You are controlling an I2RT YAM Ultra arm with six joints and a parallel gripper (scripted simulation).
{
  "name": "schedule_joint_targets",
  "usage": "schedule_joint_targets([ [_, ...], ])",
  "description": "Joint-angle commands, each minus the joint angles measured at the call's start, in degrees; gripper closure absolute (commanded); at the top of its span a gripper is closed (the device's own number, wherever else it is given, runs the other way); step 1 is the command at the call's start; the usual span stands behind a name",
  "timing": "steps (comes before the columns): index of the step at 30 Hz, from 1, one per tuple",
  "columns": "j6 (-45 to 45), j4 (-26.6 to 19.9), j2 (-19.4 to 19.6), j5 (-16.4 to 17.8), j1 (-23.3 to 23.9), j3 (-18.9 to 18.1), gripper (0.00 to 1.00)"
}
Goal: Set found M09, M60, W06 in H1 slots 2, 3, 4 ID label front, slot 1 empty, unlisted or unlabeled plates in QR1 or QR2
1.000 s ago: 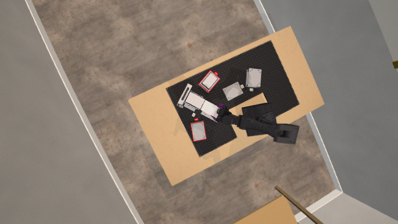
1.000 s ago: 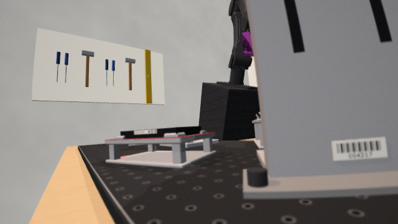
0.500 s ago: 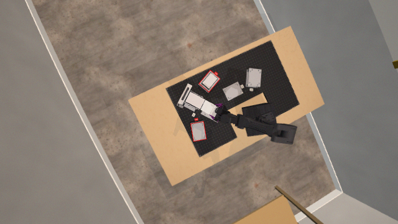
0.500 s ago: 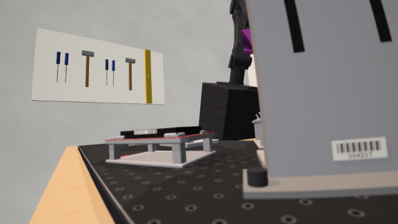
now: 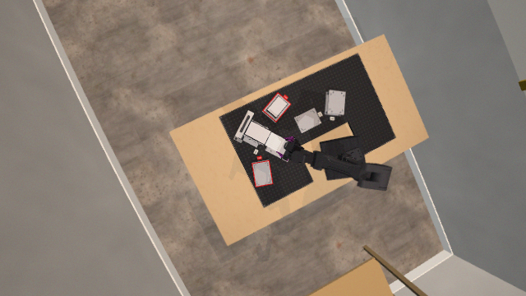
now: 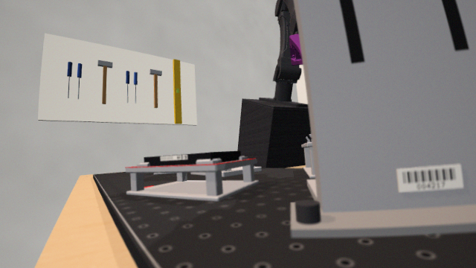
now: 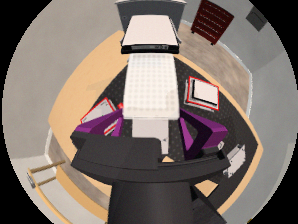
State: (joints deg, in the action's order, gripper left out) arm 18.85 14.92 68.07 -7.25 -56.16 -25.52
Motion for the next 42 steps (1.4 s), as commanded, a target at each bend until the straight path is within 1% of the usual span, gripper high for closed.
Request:
schedule_joint_targets([
  [1, 0.0, 0.8, -0.2, -0.1, 0.0, -0.2, 0.14],
  [6, 0.0, 0.9, -0.1, -0.1, 0.0, -0.2, 0.14],
  [42, -0.7, 2.9, 5.5, 1.2, 1.5, -3.9, 0.14],
])
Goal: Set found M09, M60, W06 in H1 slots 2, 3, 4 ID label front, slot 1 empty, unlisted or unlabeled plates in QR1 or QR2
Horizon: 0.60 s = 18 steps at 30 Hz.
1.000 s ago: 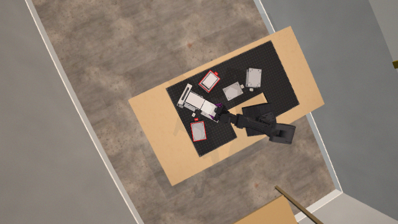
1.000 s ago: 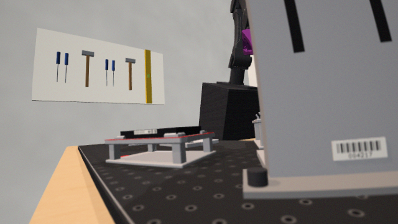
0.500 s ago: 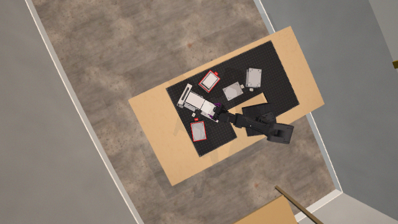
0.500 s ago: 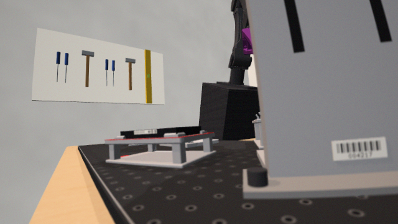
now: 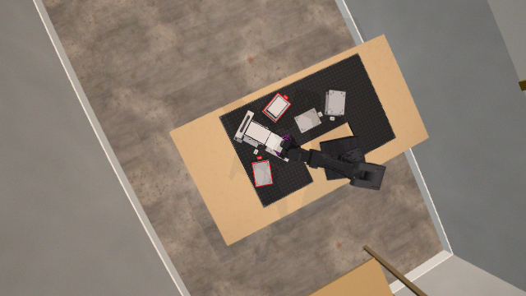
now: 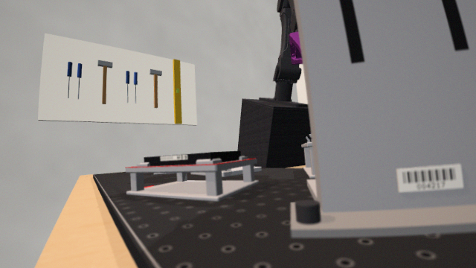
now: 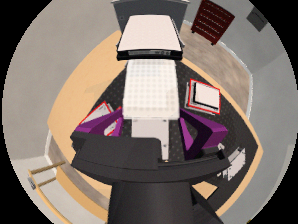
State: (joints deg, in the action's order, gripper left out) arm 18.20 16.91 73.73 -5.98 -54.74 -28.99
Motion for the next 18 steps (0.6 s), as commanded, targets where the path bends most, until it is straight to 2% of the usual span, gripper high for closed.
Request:
schedule_joint_targets([
  [1, -0.1, 1.0, 0.0, 0.0, 0.1, -0.6, 0.14],
  [18, -0.3, 1.9, 2.7, 0.5, 0.7, -2.4, 0.14],
])
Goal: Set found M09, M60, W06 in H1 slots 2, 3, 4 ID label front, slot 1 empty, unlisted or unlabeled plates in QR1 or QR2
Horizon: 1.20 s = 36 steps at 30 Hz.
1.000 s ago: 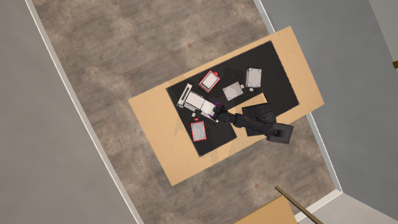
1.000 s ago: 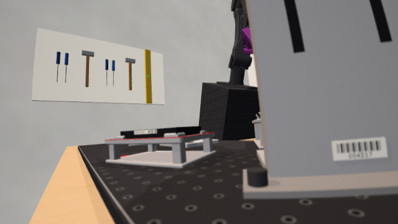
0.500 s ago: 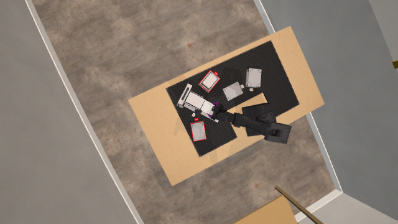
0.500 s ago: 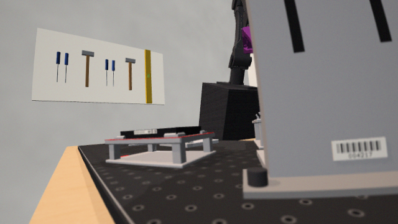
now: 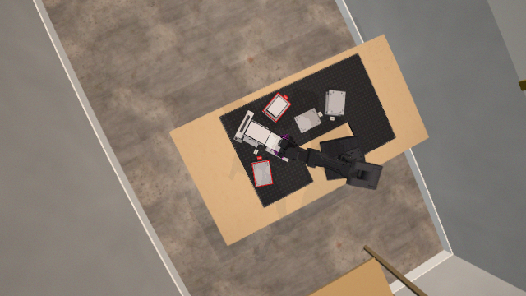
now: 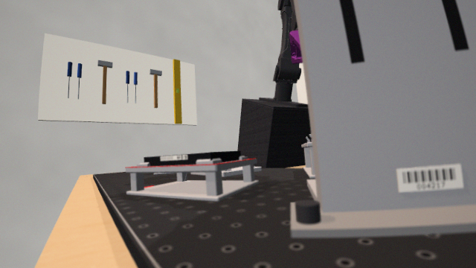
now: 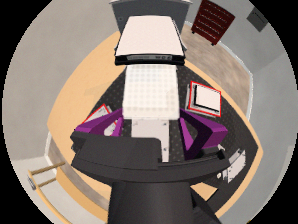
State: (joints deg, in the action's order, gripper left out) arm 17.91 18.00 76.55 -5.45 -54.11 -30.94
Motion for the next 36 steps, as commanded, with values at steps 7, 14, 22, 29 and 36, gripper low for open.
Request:
schedule_joint_targets([
  [7, -0.1, 1.3, 1.1, 0.2, 0.3, -1.2, 0.14],
  [14, -0.2, 1.5, 2.0, 0.4, 0.5, -1.9, 0.14],
  [22, -0.3, 1.4, 2.2, 0.4, 0.6, -2.2, 0.14],
  [29, -0.3, 1.4, 2.2, 0.4, 0.6, -2.2, 0.14],
  [36, -0.3, 1.4, 2.2, 0.4, 0.6, -2.2, 0.14],
])
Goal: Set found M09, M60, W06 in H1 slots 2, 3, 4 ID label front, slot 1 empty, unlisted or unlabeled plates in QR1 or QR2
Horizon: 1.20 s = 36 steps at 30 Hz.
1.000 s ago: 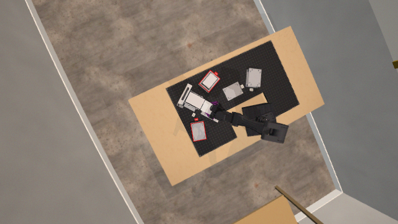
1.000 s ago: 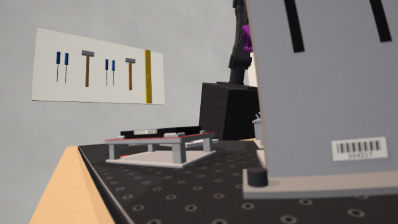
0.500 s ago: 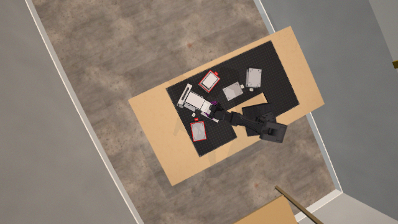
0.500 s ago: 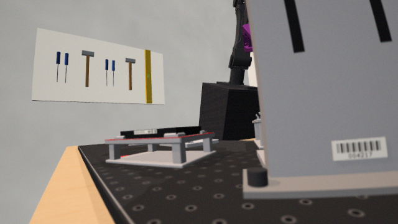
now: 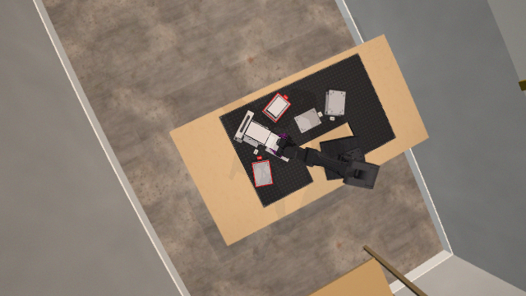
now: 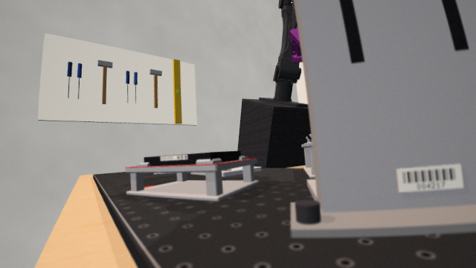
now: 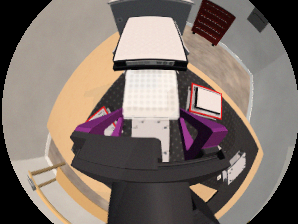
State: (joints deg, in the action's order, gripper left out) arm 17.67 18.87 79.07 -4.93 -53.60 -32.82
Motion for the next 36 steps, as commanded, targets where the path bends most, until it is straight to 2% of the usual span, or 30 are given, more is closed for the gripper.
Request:
schedule_joint_targets([
  [1, 0.0, 0.5, -0.3, -0.1, 0.1, -0.3, 0.14],
  [36, -0.3, 2.5, 4.6, 0.5, 0.8, -3.3, 0.14],
])
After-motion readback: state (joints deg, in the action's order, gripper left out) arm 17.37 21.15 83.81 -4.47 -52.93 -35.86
